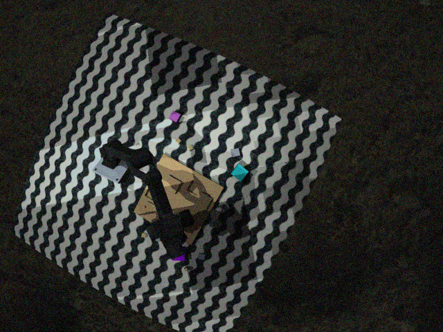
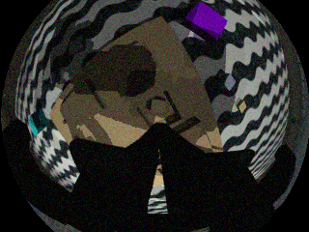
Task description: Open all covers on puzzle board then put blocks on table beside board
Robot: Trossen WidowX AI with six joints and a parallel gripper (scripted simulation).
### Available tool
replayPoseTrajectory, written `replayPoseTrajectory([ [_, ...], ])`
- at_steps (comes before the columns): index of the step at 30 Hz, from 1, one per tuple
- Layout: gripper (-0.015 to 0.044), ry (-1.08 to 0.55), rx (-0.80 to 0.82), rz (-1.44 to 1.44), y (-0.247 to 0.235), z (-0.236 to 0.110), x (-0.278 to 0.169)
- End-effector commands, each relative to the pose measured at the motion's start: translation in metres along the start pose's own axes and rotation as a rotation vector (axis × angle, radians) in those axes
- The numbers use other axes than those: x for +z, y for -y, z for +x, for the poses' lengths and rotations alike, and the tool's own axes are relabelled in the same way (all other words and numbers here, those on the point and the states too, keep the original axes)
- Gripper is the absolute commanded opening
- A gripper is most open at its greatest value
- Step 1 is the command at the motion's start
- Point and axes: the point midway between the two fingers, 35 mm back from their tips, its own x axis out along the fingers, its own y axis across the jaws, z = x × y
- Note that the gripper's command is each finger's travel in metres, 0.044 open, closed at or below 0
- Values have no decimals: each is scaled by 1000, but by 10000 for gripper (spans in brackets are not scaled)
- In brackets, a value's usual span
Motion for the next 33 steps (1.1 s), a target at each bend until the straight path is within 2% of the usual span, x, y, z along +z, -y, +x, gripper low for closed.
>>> replayPoseTrajectory([
  [1, 0, -8, 2, 9, -1, 9, -1],
  [11, 0, -9, 4, 8, 0, 51, -2],
  [33, 0, -9, 4, 8, 1, 65, -2],
])
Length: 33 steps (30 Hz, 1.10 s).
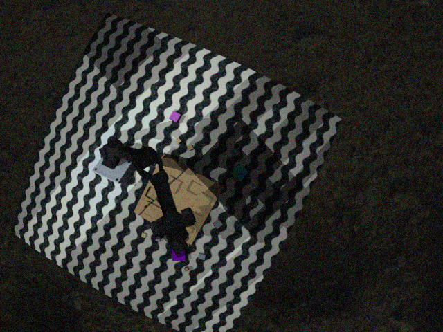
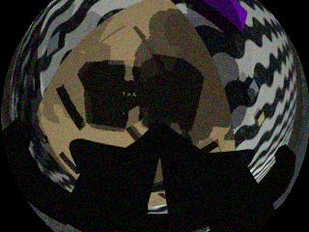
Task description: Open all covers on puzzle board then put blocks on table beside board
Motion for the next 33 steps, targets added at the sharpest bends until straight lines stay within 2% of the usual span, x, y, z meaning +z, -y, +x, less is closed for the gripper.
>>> replayPoseTrajectory([
  [1, 0, -10, 1, 7, 1, 4, -3],
  [33, 0, -11, 1, 8, 6, 6, -17],
])
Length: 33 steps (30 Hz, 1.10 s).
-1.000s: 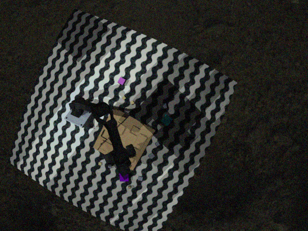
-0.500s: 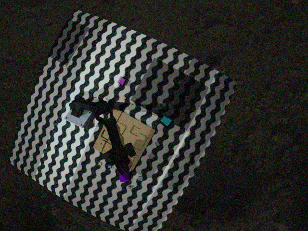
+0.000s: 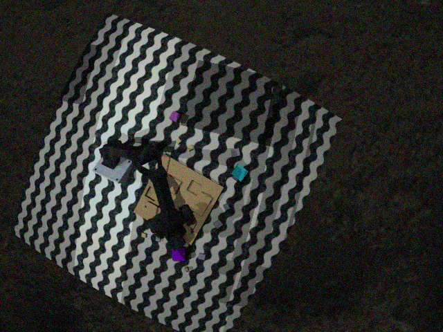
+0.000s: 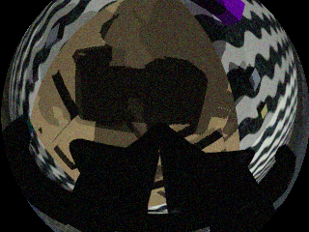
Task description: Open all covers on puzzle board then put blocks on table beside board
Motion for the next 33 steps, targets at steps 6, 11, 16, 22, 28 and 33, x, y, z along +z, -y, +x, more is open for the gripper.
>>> replayPoseTrajectory([
  [6, 0, -7, 1, 8, 1, 2, -2],
  [11, 0, -7, 1, 8, 1, 2, -2],
  [16, 0, -7, 1, 8, 1, 2, -2],
  [22, 0, -7, 1, 8, 1, 2, -2],
  [28, 0, -2, 0, 2, 0, -2, 1],
  [33, 0, -4, 0, 9, -1, -8, 4],
])
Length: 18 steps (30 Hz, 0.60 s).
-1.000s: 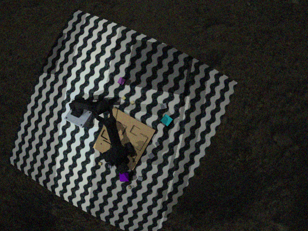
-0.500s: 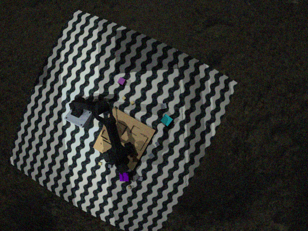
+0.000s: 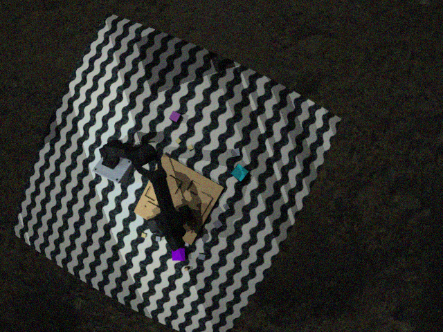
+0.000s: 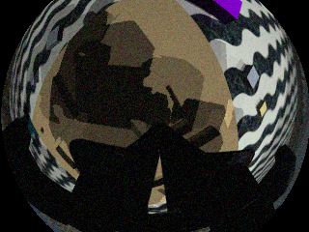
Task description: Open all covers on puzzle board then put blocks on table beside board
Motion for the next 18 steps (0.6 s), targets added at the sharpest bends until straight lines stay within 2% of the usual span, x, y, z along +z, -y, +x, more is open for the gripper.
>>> replayPoseTrajectory([
  [1, 0, 3, -2, -3, -1, -5, 4],
  [2, 0, 2, -2, -1, -1, -6, 4],
  [8, 144, 3, -3, -1, 0, -22, 4],
  [18, 144, 2, -3, 4, -1, -59, 5],
])
